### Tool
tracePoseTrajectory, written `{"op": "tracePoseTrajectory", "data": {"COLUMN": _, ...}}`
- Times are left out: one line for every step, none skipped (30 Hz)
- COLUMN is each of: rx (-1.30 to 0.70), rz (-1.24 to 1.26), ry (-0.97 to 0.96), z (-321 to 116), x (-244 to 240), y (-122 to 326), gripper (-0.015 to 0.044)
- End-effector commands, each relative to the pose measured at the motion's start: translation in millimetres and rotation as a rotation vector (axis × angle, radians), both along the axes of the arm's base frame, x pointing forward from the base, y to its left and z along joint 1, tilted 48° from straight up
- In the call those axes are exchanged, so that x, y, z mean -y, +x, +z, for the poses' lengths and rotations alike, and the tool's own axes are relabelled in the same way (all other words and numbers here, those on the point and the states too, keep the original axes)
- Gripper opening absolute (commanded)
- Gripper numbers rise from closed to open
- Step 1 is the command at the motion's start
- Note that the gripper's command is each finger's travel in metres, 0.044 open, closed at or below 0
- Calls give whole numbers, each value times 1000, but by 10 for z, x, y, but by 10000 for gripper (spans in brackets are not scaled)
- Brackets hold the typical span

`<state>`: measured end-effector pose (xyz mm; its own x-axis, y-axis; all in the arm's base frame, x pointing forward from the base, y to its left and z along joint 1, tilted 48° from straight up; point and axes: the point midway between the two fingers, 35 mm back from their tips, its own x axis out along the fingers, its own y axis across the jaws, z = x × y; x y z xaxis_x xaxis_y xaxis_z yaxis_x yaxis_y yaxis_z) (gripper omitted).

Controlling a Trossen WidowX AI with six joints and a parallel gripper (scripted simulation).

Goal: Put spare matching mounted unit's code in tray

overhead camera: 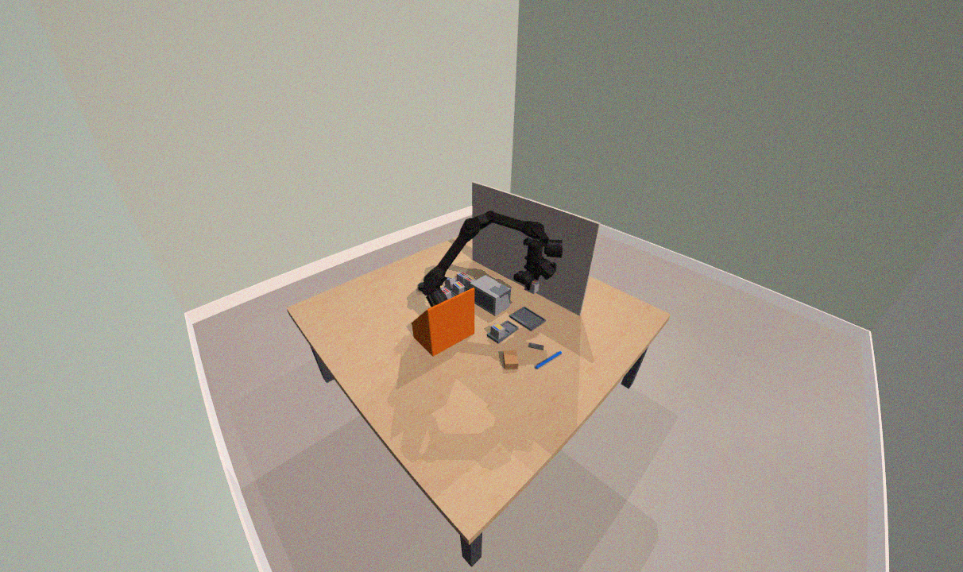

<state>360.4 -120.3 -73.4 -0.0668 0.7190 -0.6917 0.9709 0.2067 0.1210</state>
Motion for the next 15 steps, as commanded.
{"op": "tracePoseTrajectory", "data": {"rx": -4, "rz": -4, "ry": 6, "z": -50, "x": -47, "y": 9, "gripper": 0}}
{"op": "tracePoseTrajectory", "data": {"rx": -4, "rz": -4, "ry": 6, "z": -58, "x": -54, "y": 10, "gripper": 0}}
{"op": "tracePoseTrajectory", "data": {"rx": -4, "rz": -4, "ry": 6, "z": -66, "x": -62, "y": 12, "gripper": 0}}
{"op": "tracePoseTrajectory", "data": {"rx": -4, "rz": -4, "ry": 6, "z": -74, "x": -69, "y": 13, "gripper": 0}}
{"op": "tracePoseTrajectory", "data": {"rx": -4, "rz": -4, "ry": 6, "z": -82, "x": -77, "y": 14, "gripper": 0}}
{"op": "tracePoseTrajectory", "data": {"rx": -4, "rz": -4, "ry": 6, "z": -90, "x": -84, "y": 15, "gripper": 0}}
{"op": "tracePoseTrajectory", "data": {"rx": -4, "rz": -4, "ry": 6, "z": -98, "x": -92, "y": 16, "gripper": 0}}
{"op": "tracePoseTrajectory", "data": {"rx": -4, "rz": -4, "ry": 6, "z": -106, "x": -99, "y": 18, "gripper": 0}}
{"op": "tracePoseTrajectory", "data": {"rx": -4, "rz": -4, "ry": 5, "z": -114, "x": -107, "y": 19, "gripper": 0}}
{"op": "tracePoseTrajectory", "data": {"rx": -4, "rz": -4, "ry": 5, "z": -122, "x": -114, "y": 20, "gripper": 0}}
{"op": "tracePoseTrajectory", "data": {"rx": -4, "rz": -4, "ry": 5, "z": -131, "x": -122, "y": 21, "gripper": 0}}
{"op": "tracePoseTrajectory", "data": {"rx": -4, "rz": -4, "ry": 5, "z": -138, "x": -129, "y": 22, "gripper": 0}}
{"op": "tracePoseTrajectory", "data": {"rx": -4, "rz": -4, "ry": 5, "z": -146, "x": -137, "y": 23, "gripper": 0}}
{"op": "tracePoseTrajectory", "data": {"rx": -4, "rz": -4, "ry": 5, "z": -154, "x": -144, "y": 23, "gripper": 0}}
{"op": "tracePoseTrajectory", "data": {"rx": -4, "rz": -4, "ry": 5, "z": -162, "x": -152, "y": 24, "gripper": 0}}
